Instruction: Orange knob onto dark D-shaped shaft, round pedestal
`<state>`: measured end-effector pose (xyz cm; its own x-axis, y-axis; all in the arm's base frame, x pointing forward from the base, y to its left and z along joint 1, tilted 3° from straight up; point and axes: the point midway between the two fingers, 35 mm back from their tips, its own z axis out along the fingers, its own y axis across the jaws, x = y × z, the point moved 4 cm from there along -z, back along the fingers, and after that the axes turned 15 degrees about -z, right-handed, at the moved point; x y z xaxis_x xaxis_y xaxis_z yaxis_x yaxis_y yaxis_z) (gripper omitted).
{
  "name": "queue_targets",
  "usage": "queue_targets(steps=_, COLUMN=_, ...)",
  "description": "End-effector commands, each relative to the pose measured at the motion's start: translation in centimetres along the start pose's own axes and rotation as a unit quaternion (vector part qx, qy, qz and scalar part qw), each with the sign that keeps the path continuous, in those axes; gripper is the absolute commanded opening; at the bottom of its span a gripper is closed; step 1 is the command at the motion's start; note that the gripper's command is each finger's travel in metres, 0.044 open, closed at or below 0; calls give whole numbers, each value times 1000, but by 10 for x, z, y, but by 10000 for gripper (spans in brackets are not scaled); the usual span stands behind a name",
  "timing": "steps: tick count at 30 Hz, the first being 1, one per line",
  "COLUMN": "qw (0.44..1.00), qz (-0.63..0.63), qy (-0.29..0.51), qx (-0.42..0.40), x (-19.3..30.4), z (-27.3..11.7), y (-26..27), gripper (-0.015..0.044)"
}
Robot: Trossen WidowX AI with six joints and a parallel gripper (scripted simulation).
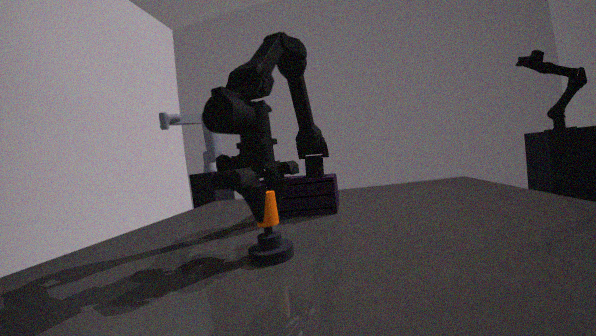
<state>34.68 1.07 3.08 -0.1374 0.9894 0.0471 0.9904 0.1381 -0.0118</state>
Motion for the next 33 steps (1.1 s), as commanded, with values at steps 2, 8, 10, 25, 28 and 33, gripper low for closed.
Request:
queue_targets(steps=2, qw=1000, qz=4, qy=-2, qx=-6, x=-1, z=-4, y=3, gripper=0)
queue_targets(steps=8, qw=1000, qz=4, qy=-2, qx=-6, x=-1, z=-4, y=5, gripper=0)
queue_targets(steps=10, qw=1000, qz=4, qy=-2, qx=-6, x=-1, z=-4, y=7, gripper=0)
queue_targets(steps=25, qw=1000, qz=2, qy=-2, qx=-6, x=0, z=10, y=8, gripper=0)
queue_targets(steps=28, qw=1000, qz=2, qy=-2, qx=-6, x=0, z=13, y=7, gripper=0)
queue_targets(steps=33, qw=1000, qz=2, qy=-2, qx=-6, x=1, z=18, y=6, gripper=0)
